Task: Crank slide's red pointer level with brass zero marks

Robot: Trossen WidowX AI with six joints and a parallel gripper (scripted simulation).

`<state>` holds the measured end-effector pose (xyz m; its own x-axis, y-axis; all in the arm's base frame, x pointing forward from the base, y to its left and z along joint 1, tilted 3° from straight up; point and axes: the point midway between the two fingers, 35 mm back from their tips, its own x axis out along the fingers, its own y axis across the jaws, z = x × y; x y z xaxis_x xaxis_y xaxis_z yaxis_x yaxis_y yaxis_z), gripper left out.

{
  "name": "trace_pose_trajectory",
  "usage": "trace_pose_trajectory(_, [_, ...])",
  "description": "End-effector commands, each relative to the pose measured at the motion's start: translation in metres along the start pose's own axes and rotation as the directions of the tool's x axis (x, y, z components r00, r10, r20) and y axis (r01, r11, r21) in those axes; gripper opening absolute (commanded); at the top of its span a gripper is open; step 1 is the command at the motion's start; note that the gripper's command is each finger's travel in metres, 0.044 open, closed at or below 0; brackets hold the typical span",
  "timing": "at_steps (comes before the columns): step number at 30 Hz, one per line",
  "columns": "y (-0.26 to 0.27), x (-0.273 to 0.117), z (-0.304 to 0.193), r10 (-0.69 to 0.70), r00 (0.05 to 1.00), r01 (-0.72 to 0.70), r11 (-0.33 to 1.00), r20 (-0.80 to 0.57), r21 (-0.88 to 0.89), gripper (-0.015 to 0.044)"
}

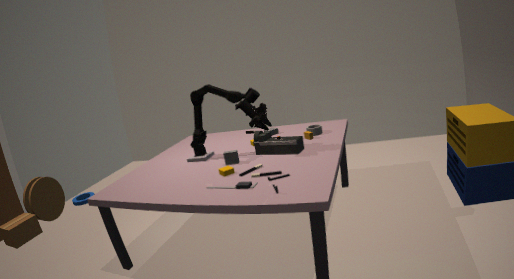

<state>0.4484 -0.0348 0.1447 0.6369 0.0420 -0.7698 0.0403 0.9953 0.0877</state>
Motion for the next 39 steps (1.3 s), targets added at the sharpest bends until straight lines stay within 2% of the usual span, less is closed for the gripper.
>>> trace_pose_trajectory(1, [-0.0002, 0.0000, 0.0000, -0.001, 1.000, 0.001, 1.000, 0.000, 0.000, 0.0440])
trace_pose_trajectory(2, [-0.0002, 0.0000, 0.0000, -0.001, 1.000, 0.001, 1.000, 0.000, 0.000, 0.0440])
trace_pose_trajectory(19, [-0.0002, 0.0000, 0.0000, -0.001, 1.000, 0.001, 1.000, 0.000, 0.000, 0.0000])
trace_pose_trajectory(39, [-0.0001, 0.0000, 0.0000, -0.001, 1.000, 0.001, 1.000, 0.000, 0.000, 0.0000])
